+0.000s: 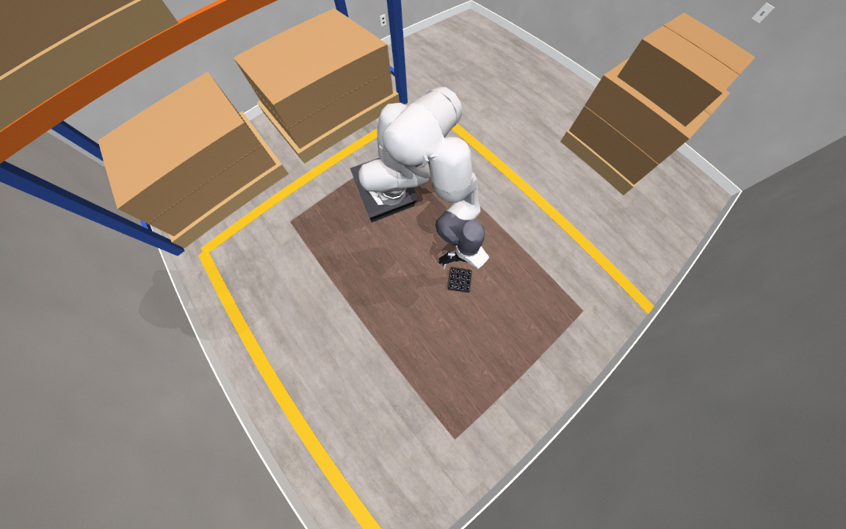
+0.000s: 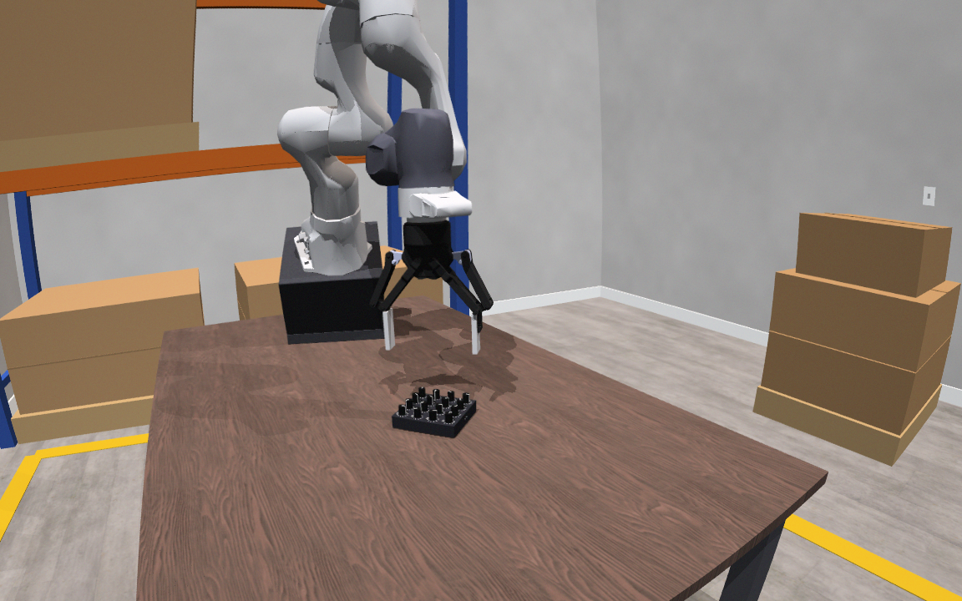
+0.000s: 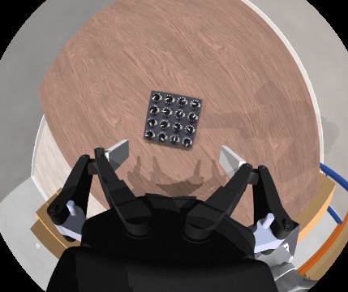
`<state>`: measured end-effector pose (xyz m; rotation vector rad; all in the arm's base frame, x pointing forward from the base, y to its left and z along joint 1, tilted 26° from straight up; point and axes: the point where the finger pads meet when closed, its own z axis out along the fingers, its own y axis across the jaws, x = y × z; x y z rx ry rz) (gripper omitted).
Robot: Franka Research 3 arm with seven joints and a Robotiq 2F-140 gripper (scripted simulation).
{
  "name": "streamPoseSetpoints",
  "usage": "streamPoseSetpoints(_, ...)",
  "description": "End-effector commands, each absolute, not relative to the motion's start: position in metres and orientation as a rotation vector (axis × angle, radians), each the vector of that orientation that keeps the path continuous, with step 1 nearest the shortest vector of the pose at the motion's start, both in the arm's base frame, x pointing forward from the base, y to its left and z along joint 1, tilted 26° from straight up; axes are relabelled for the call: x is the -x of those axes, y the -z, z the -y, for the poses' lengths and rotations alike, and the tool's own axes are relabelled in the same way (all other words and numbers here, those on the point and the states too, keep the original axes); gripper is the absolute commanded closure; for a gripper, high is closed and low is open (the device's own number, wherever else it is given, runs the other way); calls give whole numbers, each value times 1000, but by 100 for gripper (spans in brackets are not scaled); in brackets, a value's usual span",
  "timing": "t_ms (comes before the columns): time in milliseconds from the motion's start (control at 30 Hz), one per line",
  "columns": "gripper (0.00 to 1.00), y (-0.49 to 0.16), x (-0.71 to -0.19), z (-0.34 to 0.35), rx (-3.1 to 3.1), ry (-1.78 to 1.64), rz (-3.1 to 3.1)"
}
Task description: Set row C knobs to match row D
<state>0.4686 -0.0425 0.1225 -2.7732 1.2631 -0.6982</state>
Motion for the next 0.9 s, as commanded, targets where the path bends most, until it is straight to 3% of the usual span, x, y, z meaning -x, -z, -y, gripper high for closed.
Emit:
streamPoseSetpoints(0, 0, -124, -470, 40, 2649, 697, -1472)
streamPoseSetpoints(100, 0, -124, -470, 39, 2630, 695, -1496)
streamPoseSetpoints(133, 88, -124, -470, 39, 2630, 695, -1496)
streamPoseSetpoints(867, 88, -124, -470, 39, 2630, 695, -1496)
